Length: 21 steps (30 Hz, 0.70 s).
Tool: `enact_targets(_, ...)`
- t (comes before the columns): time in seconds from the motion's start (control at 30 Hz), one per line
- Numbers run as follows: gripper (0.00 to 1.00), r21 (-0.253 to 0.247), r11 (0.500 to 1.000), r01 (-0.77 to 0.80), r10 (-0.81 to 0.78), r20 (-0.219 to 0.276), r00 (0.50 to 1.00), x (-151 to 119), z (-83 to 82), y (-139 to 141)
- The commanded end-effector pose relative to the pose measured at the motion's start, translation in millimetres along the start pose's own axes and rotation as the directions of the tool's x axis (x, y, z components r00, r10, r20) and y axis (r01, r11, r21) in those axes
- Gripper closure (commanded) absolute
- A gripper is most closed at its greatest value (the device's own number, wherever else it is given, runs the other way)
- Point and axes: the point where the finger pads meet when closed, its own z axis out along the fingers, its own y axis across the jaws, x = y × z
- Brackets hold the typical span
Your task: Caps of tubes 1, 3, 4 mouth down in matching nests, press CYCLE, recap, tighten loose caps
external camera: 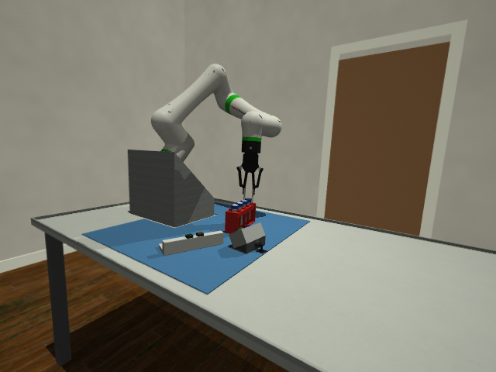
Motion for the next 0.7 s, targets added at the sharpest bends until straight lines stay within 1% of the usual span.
enact_targets(0.0,1.00,0.018,0.981,0.195,-0.195,0.018,0.981,0.5,-0.2,0.4)
enact_targets(0.27,1.00,0.018,0.981,0.195,-0.195,0.018,0.981,0.5,-0.2,0.4)
enact_targets(0.3,0.65,0.018,0.981,0.195,-0.195,0.018,0.981,0.5,-0.2,0.4)
enact_targets(0.63,0.65,0.018,0.981,0.195,-0.195,0.018,0.981,0.5,-0.2,0.4)
enact_targets(0.67,0.65,0.016,0.994,0.112,-0.113,0.019,0.993,0.5,-0.1,0.4)
